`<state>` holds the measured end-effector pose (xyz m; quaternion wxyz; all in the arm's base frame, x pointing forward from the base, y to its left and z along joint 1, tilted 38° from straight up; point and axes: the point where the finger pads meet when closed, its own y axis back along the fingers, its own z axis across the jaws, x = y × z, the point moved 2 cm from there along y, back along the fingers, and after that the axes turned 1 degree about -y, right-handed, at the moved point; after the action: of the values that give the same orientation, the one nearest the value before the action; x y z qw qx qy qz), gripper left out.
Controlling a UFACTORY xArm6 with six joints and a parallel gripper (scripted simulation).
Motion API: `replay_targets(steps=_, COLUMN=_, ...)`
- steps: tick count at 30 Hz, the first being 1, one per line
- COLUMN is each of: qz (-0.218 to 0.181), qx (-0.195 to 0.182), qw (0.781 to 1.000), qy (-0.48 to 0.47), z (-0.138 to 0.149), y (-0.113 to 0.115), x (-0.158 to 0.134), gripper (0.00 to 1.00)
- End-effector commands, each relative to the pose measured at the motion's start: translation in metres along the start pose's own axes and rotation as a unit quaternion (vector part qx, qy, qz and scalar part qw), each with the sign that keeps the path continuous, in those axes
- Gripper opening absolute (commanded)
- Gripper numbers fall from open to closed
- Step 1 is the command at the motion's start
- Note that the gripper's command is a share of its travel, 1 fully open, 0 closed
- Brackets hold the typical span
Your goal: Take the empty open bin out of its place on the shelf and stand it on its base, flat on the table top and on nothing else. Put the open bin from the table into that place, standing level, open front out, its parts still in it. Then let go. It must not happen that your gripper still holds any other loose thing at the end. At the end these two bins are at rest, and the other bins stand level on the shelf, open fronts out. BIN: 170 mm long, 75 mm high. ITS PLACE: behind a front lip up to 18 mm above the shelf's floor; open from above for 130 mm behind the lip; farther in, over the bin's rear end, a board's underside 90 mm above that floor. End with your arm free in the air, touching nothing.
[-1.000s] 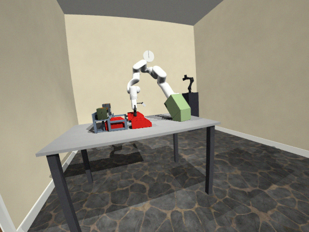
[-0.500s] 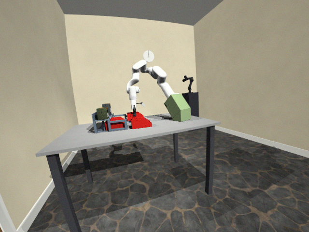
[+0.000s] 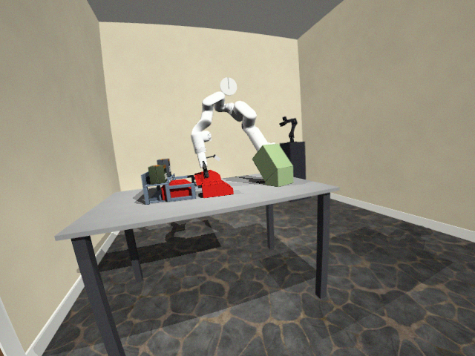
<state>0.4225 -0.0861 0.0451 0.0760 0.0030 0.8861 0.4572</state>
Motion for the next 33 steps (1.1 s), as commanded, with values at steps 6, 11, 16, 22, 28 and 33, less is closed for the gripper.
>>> replay_targets(steps=6, qz=0.009, qx=0.001, qw=1.000, qy=0.000, z=-0.0006, y=0.0011, x=-0.0021, gripper=0.00)
replay_targets(steps=11, qz=0.009, qx=0.001, qw=1.000, qy=0.000, z=-0.0006, y=0.0011, x=-0.0021, gripper=0.00)
replay_targets(steps=16, qz=0.009, qx=0.001, qw=1.000, qy=0.000, z=-0.0006, y=0.0012, x=-0.0022, gripper=0.00)
replay_targets(steps=22, qz=0.009, qx=0.001, qw=1.000, qy=0.000, z=-0.0005, y=0.0012, x=-0.0028, gripper=0.00)
replay_targets(steps=28, qz=0.009, qx=0.001, qw=1.000, qy=0.000, z=-0.0005, y=0.0013, x=-0.0035, gripper=0.00)
replay_targets(steps=33, qz=0.009, qx=0.001, qw=1.000, qy=0.000, z=-0.0005, y=0.0015, x=-0.0050, gripper=0.00)
